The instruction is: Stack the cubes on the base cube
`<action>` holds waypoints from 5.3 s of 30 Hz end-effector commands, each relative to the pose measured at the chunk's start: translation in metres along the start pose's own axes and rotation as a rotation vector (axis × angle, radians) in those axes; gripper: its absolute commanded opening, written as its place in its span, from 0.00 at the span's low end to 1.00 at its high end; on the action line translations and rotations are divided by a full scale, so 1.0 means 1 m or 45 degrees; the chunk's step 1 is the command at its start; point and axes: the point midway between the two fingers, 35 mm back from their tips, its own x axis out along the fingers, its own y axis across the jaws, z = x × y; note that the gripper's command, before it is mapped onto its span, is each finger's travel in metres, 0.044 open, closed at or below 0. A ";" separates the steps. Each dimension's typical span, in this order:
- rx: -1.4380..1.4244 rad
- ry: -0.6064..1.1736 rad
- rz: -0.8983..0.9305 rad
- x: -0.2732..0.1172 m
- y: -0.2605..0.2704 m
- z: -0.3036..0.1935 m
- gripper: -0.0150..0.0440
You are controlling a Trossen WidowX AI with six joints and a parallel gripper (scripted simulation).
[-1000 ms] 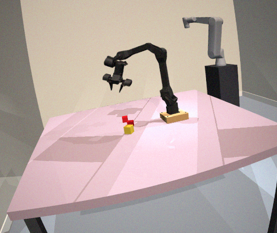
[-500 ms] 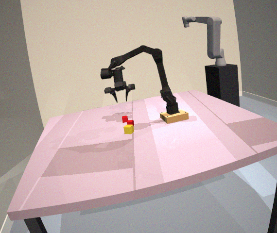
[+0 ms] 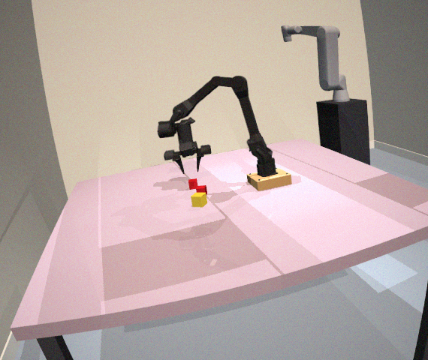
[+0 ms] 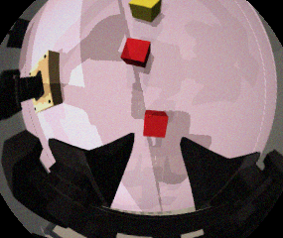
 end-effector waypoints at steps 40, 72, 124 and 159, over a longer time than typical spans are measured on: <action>-0.005 -0.009 0.006 0.041 0.001 0.001 0.43; -0.005 -0.009 0.005 -0.060 0.000 0.001 0.43; 1.019 -0.033 0.018 -0.039 -0.011 0.150 0.43; 1.544 -0.027 0.027 -0.028 0.008 0.220 0.43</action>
